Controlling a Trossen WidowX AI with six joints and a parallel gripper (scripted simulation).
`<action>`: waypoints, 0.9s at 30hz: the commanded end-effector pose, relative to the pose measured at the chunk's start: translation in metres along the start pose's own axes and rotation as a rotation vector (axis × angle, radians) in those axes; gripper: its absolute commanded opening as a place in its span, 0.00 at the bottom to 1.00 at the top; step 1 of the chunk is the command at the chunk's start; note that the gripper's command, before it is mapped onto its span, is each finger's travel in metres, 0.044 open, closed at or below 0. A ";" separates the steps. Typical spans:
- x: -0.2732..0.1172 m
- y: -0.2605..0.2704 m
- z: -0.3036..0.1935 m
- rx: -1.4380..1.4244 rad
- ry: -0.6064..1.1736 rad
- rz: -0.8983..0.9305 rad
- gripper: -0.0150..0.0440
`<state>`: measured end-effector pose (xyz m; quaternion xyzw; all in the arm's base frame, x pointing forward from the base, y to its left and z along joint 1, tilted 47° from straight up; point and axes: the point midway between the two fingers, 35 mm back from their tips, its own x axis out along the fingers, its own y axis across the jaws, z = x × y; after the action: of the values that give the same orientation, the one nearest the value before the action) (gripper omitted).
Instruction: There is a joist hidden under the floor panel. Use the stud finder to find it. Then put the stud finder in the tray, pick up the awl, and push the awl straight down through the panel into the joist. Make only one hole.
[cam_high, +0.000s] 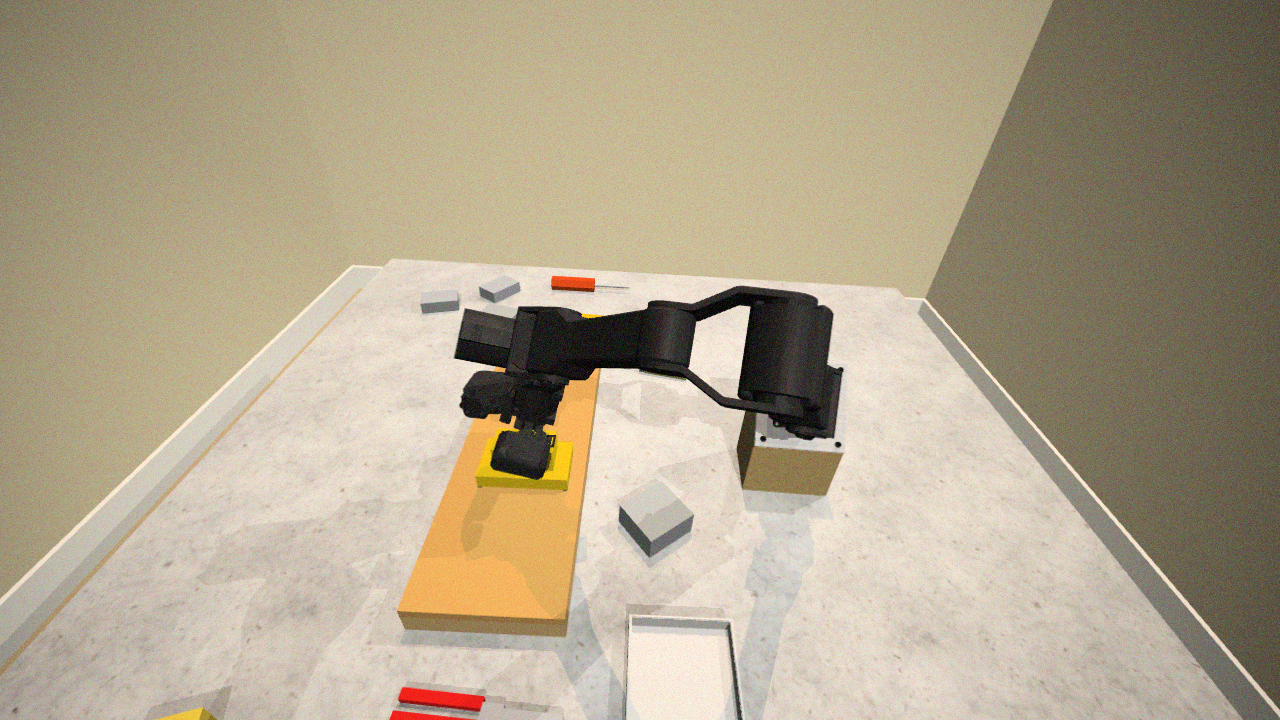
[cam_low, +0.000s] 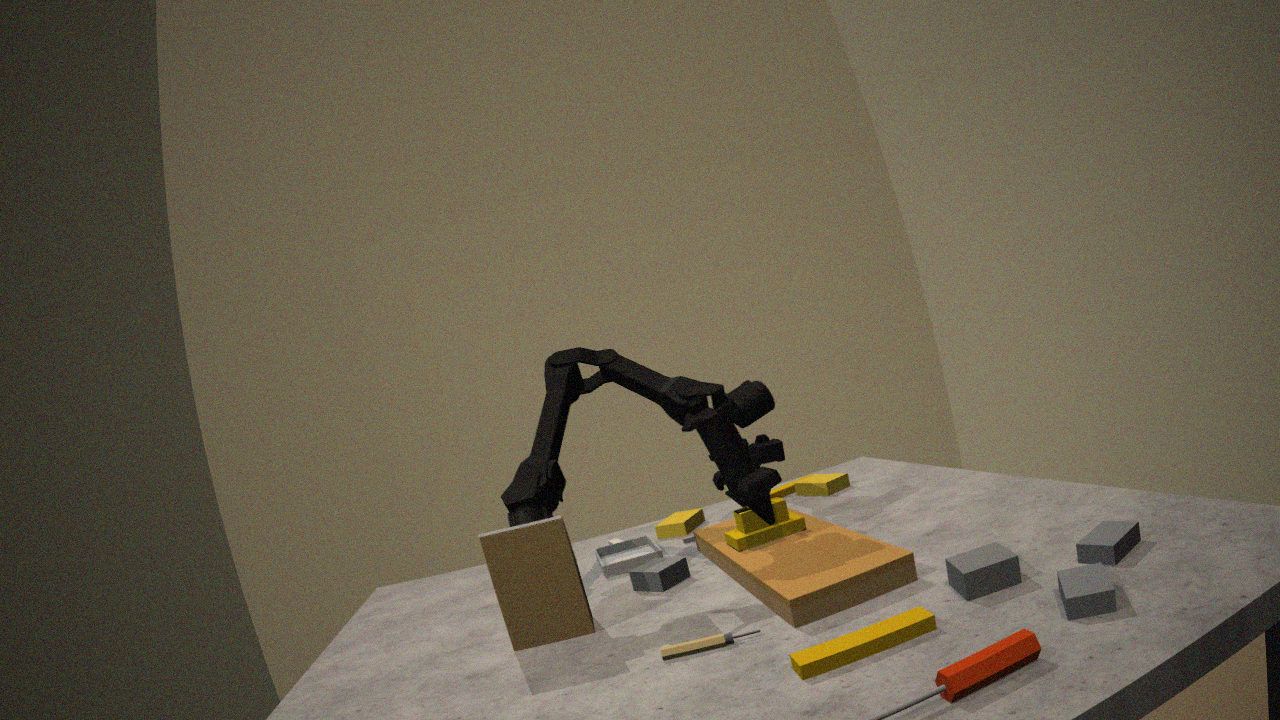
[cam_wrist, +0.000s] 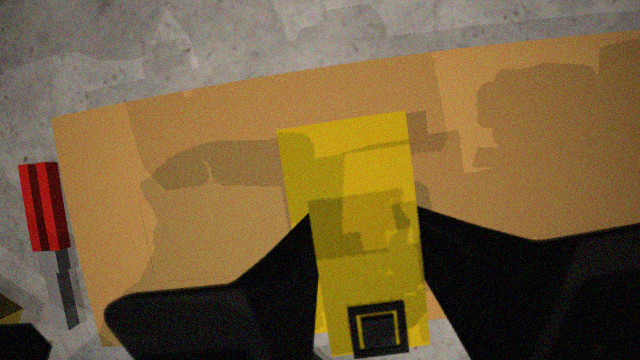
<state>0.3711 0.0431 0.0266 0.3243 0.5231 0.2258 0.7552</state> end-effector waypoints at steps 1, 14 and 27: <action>0.000 -0.011 0.000 0.004 0.000 -0.003 0.25; 0.000 -0.034 0.000 0.004 0.000 -0.004 0.25; 0.000 -0.057 0.000 0.004 0.000 -0.006 0.25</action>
<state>0.3705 0.0106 -0.0074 0.3244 0.5227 0.2261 0.7552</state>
